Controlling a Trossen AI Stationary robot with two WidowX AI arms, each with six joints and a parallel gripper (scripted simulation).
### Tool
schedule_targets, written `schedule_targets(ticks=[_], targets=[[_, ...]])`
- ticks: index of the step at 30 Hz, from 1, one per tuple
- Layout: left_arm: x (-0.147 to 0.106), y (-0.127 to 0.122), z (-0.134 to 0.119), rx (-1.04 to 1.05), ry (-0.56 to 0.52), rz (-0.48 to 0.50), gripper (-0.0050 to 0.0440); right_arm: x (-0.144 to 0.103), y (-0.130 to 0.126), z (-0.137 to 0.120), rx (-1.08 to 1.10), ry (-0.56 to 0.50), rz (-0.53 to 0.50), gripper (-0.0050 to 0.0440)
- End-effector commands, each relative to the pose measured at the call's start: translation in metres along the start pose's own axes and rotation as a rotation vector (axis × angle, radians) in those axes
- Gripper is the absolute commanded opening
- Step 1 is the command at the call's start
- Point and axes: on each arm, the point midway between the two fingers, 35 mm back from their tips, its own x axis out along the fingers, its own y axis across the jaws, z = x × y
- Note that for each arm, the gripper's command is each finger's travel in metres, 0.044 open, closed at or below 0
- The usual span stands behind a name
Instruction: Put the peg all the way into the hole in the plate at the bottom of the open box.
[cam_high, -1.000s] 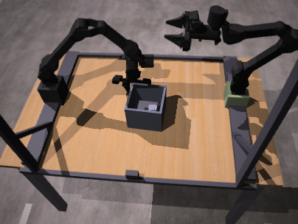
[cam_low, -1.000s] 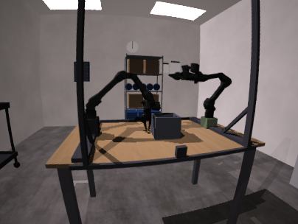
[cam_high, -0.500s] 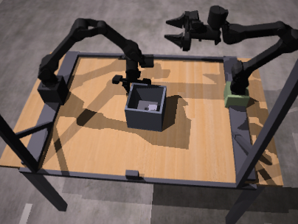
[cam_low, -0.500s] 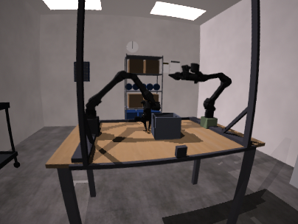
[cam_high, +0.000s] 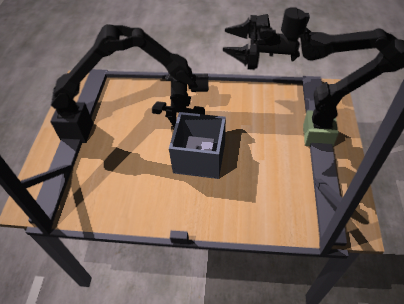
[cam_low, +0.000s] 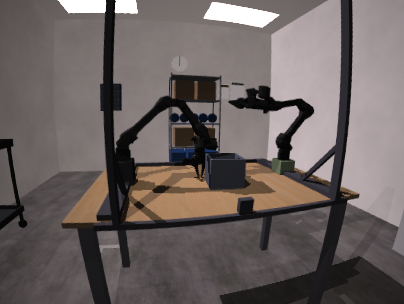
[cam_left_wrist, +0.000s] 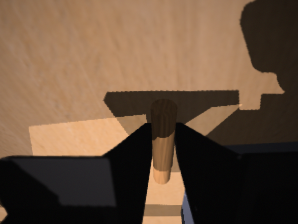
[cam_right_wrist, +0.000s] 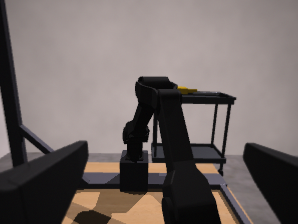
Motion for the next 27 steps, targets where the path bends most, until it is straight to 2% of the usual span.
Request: schedule_targets(ticks=[1, 4, 5, 8, 27], targets=[[-0.004, -0.004, 0.001, -0.002, -0.004, -0.015, 0.0064, 0.001, -0.001, -0.004, -0.006, 0.01, -0.004, 0.044], [-0.004, -0.004, 0.001, -0.002, -0.004, -0.015, 0.0064, 0.001, -0.001, -0.004, -0.006, 0.01, -0.004, 0.044], [-0.017, -0.009, -0.003, 0.009, -0.014, -0.041, 0.0064, 0.001, -0.001, -0.004, -0.006, 0.01, -0.004, 0.044], [-0.023, -0.01, -0.005, 0.012, -0.014, -0.046, 0.0064, 0.001, -0.001, -0.004, -0.006, 0.01, -0.004, 0.044], [-0.044, -0.009, -0.014, 0.021, -0.015, -0.051, 0.0064, 0.001, -0.001, -0.004, -0.006, 0.01, -0.004, 0.044]])
